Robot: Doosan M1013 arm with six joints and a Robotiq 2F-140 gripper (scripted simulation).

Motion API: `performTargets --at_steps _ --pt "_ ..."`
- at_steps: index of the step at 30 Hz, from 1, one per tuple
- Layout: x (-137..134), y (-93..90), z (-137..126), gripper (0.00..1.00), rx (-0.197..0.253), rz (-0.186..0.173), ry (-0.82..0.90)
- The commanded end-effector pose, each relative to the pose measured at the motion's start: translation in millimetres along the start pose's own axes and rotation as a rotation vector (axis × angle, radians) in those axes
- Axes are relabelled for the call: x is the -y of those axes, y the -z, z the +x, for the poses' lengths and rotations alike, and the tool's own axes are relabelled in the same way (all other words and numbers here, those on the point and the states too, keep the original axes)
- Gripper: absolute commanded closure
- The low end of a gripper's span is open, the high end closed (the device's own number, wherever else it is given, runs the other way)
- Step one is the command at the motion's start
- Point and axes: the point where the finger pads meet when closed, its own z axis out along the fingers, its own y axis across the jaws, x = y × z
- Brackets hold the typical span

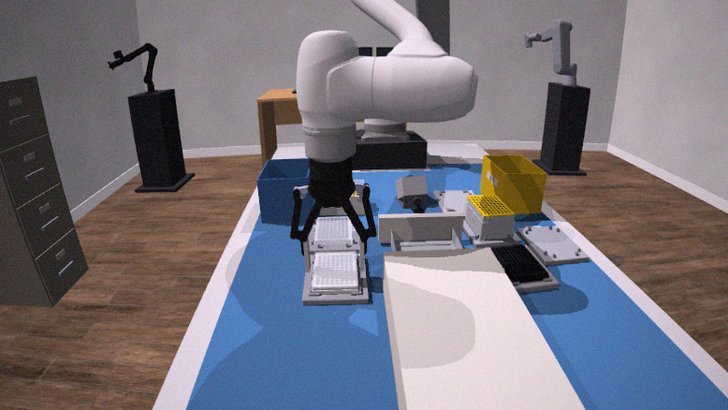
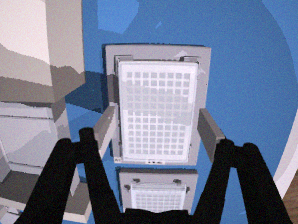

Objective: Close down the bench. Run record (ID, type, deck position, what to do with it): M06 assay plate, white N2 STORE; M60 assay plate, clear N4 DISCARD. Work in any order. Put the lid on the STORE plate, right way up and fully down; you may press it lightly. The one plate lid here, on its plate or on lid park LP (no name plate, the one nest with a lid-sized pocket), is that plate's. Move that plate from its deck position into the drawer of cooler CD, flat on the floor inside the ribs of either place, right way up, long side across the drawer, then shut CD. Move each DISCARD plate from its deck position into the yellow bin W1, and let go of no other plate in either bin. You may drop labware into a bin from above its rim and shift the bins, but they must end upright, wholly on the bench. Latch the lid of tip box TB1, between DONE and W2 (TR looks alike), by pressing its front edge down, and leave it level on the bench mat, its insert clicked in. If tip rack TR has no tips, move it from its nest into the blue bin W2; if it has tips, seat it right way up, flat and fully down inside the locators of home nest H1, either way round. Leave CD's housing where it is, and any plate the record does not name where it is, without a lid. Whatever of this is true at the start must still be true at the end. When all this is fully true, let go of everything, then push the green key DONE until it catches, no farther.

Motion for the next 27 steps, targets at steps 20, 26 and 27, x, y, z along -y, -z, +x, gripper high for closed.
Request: performTargets --at_steps 20,26,27 --pt "0.0 27.3 0.0 0.34 0.000 0.000 0.000" --pt "0.0 32.7 0.0 0.34 0.000 0.000 0.000" --pt "0.0 34.0 0.0 0.34 0.000 0.000 0.000"
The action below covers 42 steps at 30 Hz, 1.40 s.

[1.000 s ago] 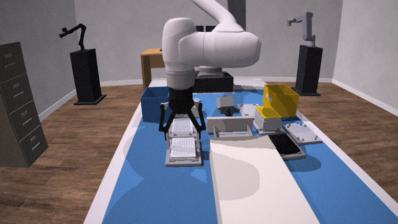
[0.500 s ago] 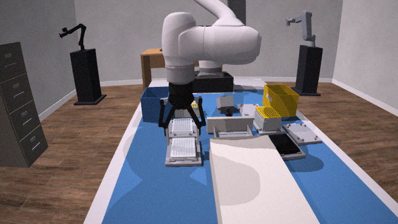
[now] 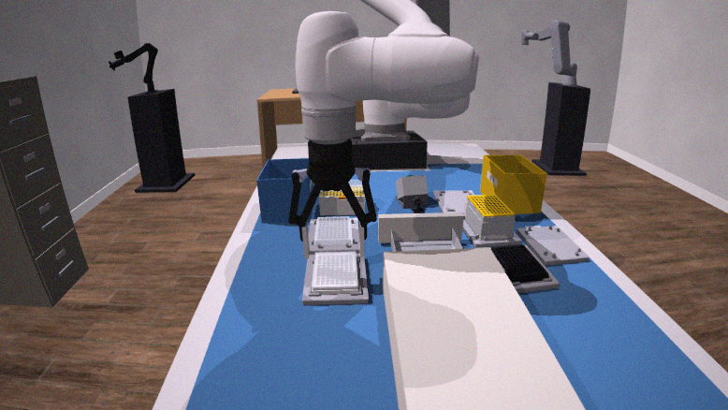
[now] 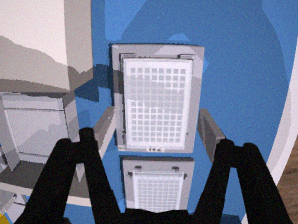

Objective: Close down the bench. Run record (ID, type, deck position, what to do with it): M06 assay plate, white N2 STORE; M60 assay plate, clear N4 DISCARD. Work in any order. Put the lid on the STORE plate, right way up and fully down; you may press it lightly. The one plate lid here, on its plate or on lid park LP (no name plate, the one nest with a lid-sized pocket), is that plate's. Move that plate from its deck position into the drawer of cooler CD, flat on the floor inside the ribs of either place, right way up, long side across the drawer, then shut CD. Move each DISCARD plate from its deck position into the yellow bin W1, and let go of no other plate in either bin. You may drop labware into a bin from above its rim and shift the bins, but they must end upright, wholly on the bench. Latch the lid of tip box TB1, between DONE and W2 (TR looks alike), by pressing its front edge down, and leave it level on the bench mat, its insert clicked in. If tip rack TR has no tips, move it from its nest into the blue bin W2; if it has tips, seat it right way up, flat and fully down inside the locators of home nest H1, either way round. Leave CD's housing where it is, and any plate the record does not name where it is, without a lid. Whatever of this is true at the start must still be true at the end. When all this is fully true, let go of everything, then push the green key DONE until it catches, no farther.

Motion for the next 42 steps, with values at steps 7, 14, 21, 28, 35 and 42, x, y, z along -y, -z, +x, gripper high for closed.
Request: performTargets --at_steps 7,14,21,28,35,42 --pt "0.0 12.1 0.0 0.34 0.000 0.000 0.000" --pt "0.0 20.1 0.0 0.34 0.000 0.000 0.000" --pt "0.0 28.1 0.0 0.34 0.000 0.000 0.000" --pt "0.0 37.4 0.0 0.34 0.000 0.000 0.000" --pt "0.0 44.1 0.0 0.34 0.000 0.000 0.000" --pt "0.0 53.4 0.0 0.34 0.000 0.000 0.000"
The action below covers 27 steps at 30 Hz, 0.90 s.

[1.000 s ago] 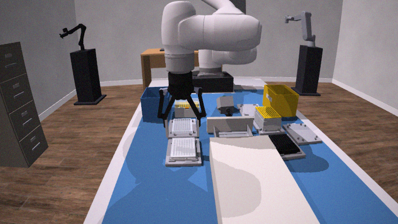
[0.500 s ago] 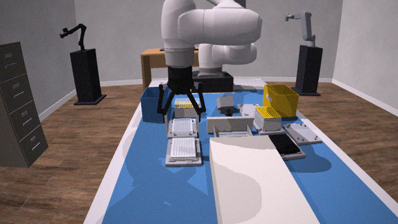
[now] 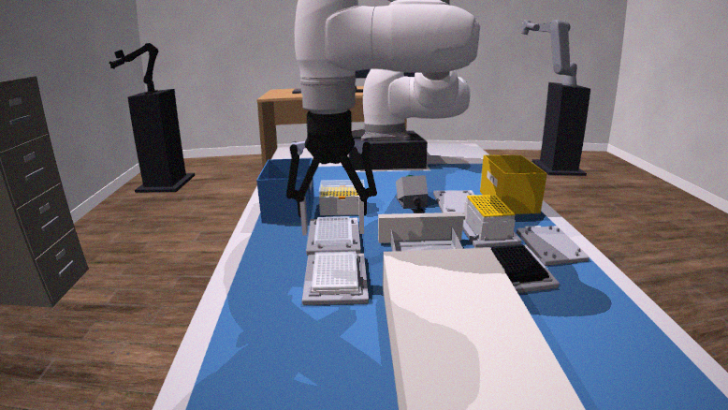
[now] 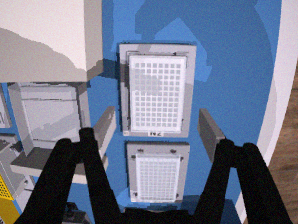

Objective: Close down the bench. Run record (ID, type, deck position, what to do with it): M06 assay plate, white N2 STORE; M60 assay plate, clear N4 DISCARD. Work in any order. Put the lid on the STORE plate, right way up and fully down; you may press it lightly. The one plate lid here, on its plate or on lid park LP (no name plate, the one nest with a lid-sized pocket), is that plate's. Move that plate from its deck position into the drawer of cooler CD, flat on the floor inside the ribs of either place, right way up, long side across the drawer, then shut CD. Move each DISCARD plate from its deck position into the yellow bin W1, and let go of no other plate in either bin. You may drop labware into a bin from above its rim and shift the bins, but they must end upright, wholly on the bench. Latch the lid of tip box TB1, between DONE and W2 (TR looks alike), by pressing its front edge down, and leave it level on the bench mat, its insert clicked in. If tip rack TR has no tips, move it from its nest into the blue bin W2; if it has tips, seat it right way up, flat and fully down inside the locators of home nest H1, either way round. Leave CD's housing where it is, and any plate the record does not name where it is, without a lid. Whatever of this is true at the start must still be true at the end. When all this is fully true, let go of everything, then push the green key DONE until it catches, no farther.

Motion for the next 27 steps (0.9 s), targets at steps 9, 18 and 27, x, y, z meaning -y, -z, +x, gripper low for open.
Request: performTargets --at_steps 9,18,27 --pt "0.0 12.8 0.0 0.34 0.000 0.000 0.000" --pt "0.0 24.8 0.0 0.34 0.000 0.000 0.000" --pt "0.0 33.8 0.0 0.34 0.000 0.000 0.000"
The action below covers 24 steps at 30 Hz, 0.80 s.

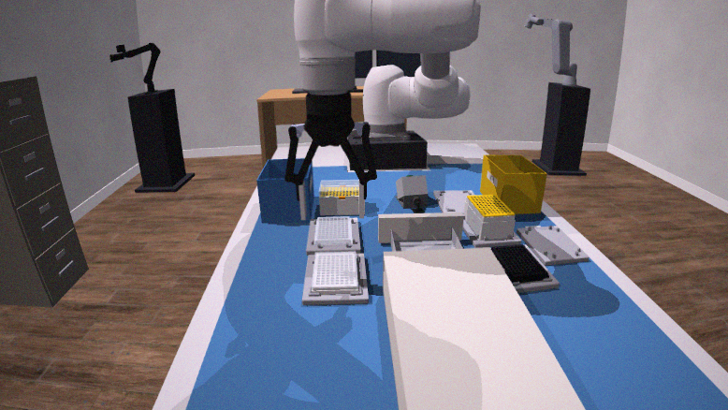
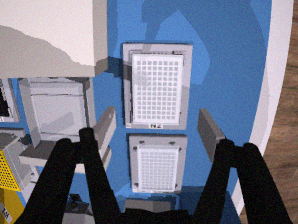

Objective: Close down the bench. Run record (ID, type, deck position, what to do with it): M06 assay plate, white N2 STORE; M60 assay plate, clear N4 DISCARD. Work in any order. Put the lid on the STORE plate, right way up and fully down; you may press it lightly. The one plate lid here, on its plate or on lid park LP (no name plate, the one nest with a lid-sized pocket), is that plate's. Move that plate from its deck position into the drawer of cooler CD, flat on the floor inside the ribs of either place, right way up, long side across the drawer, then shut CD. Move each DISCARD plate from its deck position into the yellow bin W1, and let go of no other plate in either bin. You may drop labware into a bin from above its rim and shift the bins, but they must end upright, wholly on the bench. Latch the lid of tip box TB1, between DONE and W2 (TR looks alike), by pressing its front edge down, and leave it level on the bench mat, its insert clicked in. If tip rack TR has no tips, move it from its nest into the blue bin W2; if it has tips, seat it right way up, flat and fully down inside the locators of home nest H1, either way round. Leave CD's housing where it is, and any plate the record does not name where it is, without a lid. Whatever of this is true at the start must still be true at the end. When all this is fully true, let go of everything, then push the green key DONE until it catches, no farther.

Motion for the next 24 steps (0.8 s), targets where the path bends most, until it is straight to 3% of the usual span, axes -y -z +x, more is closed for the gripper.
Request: performTargets --at_steps 1,14,24 --pt "0.0 2.8 0.0 0.34 0.000 0.000 0.000" --pt "0.0 1.4 0.0 0.34 0.000 0.000 0.000" --pt "0.0 -11.9 0.0 0.34 0.000 0.000 0.000"
